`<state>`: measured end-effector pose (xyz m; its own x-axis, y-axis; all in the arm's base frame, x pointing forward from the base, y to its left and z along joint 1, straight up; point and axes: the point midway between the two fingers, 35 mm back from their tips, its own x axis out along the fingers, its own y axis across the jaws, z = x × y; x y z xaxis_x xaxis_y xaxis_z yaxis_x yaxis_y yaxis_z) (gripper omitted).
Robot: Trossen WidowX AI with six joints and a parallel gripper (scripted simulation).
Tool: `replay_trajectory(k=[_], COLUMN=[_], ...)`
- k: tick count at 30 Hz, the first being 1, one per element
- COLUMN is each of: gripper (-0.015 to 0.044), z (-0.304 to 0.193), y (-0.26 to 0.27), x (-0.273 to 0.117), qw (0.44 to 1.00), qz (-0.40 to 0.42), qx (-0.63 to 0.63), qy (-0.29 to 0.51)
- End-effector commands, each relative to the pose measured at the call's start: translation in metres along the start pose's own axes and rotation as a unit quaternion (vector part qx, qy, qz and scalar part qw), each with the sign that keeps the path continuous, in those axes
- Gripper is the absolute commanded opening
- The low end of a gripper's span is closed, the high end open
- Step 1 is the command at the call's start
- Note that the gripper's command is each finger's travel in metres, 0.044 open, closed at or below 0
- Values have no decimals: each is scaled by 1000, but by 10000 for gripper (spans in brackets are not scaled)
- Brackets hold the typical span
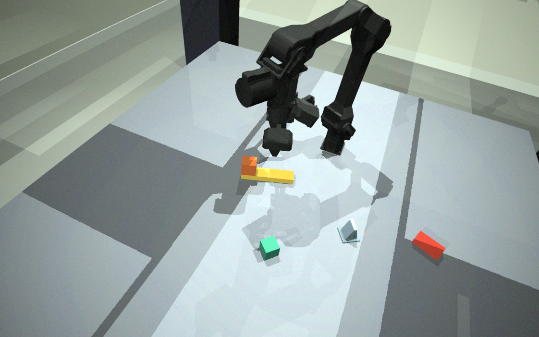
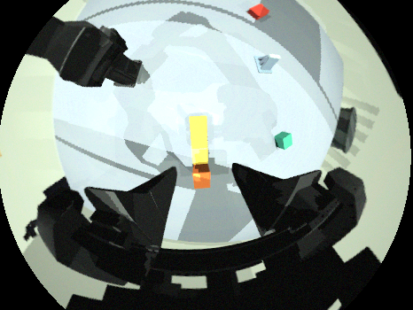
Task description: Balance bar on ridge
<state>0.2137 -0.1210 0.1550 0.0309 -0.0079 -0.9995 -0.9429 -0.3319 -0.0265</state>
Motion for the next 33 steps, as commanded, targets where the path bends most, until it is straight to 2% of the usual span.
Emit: replay_trajectory(k=[1,12,33], gripper=[315,315,315], z=[-2,-1,-1], y=[2,3,4], x=[11,82,108], qw=[1000,1000,1000], qz=[5,5,5], qx=[0,0,0], qy=[1,1,1])
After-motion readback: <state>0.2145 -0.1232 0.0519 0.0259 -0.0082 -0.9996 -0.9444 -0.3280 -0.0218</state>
